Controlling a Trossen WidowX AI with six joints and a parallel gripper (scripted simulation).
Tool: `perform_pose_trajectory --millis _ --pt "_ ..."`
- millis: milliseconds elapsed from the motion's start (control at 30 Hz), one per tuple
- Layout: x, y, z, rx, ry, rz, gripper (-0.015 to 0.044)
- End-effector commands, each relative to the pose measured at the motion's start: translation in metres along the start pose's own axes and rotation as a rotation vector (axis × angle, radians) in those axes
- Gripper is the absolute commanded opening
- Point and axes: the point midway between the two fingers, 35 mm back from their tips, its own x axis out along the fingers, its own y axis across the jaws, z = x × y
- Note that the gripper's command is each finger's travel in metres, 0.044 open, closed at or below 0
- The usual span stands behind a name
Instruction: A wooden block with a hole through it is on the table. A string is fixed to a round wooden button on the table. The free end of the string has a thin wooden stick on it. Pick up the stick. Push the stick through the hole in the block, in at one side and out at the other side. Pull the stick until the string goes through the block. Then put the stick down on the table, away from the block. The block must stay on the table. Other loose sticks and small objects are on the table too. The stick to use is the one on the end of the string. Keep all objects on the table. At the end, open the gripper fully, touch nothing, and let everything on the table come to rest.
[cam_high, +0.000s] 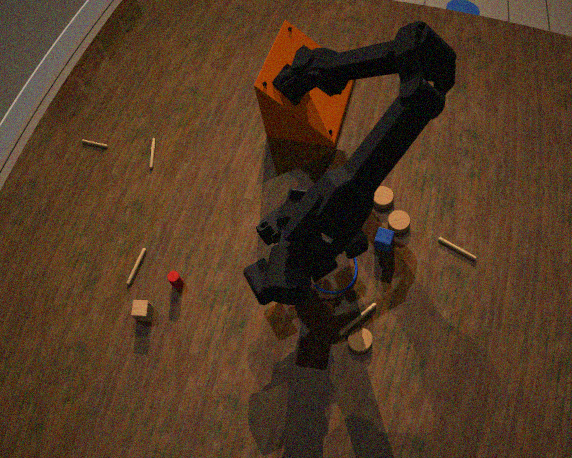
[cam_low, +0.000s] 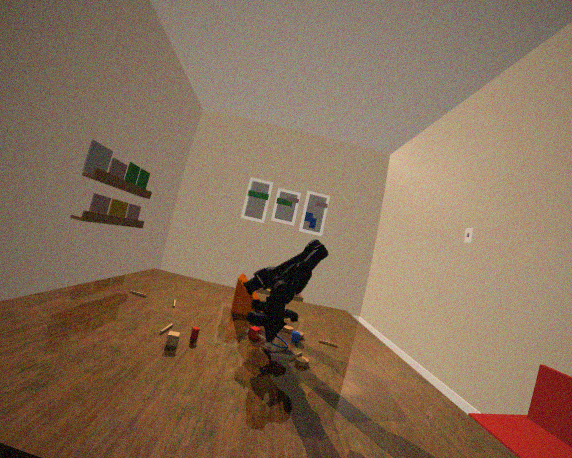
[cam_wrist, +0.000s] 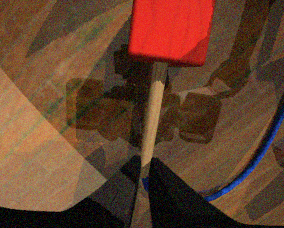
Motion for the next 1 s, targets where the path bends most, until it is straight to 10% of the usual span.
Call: perform_pose_trajectory --millis 0,967 --pt "-0.001 0.0 0.005 -0.005 0.007 0.001 0.0" --pt "-0.002 0.001 0.045 -0.004 0.006 0.001 0.0"
